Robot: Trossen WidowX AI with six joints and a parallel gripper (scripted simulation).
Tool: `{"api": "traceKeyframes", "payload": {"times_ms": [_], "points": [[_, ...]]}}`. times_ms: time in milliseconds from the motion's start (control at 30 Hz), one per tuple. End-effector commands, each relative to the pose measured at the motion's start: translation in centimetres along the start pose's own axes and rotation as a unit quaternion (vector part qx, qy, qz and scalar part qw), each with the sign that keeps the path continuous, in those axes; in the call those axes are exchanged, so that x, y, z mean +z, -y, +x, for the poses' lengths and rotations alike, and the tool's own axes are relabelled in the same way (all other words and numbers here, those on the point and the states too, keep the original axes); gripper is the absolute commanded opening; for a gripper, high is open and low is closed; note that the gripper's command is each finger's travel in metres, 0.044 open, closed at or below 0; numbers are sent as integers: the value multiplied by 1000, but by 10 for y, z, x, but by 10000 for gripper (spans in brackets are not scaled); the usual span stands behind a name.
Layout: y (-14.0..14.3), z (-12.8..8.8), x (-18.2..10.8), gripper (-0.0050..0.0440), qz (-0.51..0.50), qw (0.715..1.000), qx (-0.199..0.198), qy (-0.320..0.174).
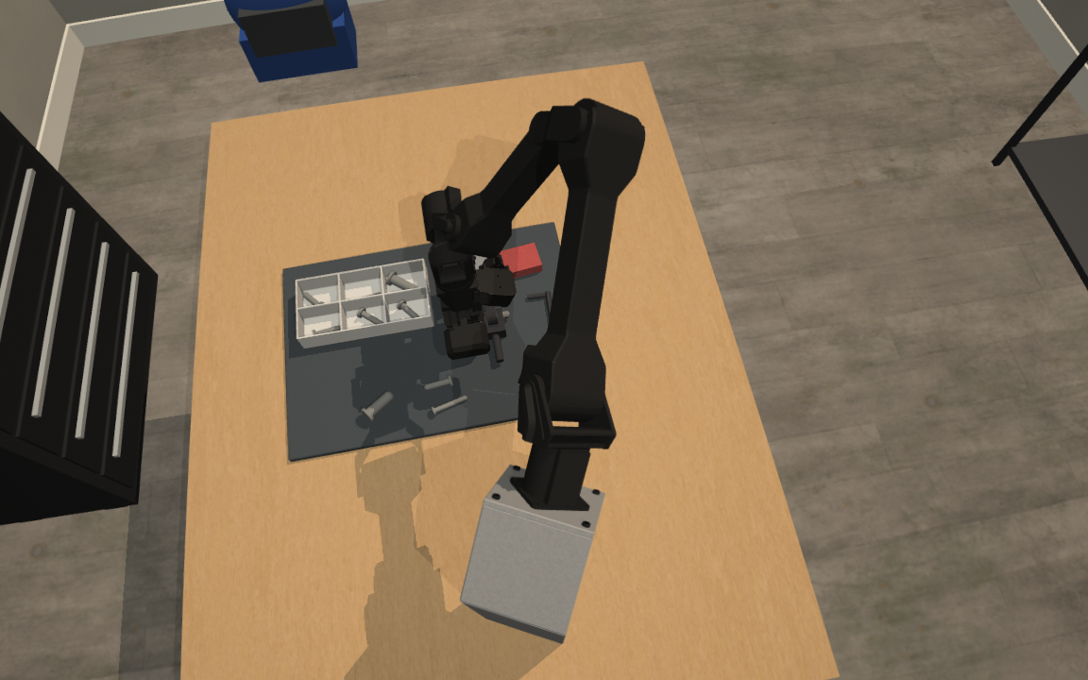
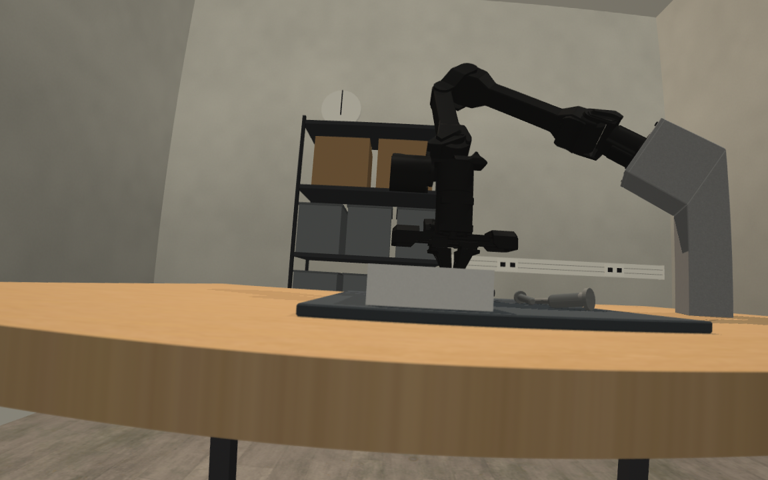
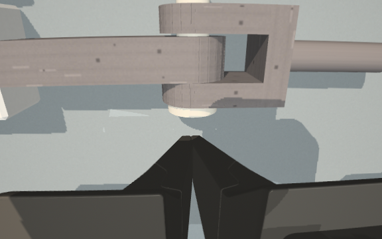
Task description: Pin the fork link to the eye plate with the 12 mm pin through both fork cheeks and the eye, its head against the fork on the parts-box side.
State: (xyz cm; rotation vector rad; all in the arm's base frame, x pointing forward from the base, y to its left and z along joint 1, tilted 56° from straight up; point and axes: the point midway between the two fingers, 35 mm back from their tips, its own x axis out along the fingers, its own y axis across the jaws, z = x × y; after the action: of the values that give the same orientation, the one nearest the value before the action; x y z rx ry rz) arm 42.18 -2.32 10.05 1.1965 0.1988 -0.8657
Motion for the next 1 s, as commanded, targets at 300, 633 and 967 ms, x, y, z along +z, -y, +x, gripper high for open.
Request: {"api": "traceKeyframes", "payload": {"times_ms": [300, 633, 967], "points": [[-5, -17, 3, -50, 6, 1000, 8, 1], [-5, -33, 3, -50, 6, 1000, 8, 1], [-4, -56, 3, -50, 7, 1000, 8, 0]]}}
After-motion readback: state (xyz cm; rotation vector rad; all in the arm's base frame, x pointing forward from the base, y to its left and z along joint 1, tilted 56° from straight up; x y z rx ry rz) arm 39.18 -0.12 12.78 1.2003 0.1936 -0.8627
